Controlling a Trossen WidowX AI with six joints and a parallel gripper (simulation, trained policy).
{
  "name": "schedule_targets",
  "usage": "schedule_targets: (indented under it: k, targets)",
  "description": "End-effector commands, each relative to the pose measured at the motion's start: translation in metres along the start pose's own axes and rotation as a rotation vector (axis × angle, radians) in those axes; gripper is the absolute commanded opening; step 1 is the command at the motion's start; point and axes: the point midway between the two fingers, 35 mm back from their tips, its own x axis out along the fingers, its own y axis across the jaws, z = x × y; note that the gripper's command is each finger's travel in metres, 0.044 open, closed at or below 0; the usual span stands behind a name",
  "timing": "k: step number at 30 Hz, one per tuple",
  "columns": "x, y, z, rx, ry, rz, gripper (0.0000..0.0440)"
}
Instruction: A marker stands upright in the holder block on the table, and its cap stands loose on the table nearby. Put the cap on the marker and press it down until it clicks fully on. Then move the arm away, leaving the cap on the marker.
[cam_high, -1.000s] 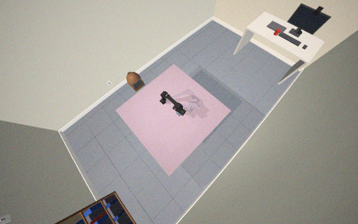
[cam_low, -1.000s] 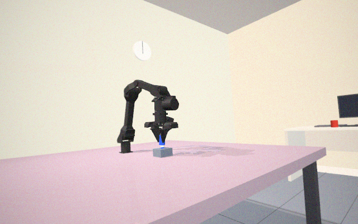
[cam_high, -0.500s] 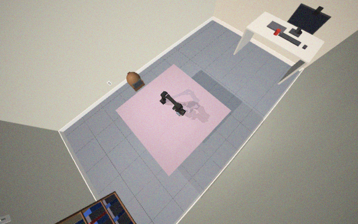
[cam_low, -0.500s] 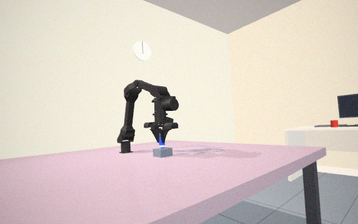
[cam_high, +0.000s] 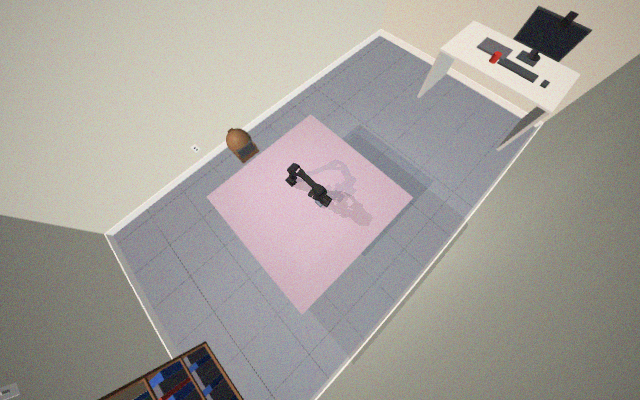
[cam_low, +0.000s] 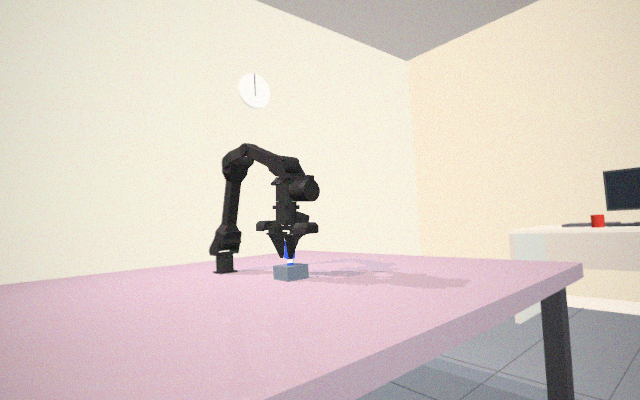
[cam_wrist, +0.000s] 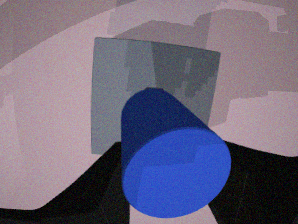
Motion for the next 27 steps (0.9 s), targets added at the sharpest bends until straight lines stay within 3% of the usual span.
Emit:
schedule_targets:
  k: [1,6,15,27]
  targets:
    - [0.013,0.013,0.000,-0.011,-0.007,0.067,0.0159]
    - [0.012,0.020,0.004,-0.028,-0.023,0.079,0.0213]
    - [0.008,0.020,0.007,-0.051,-0.034,0.035,0.0434]
    - [-0.032,0.015,0.007,-0.081,-0.020,-0.077,0.0440]
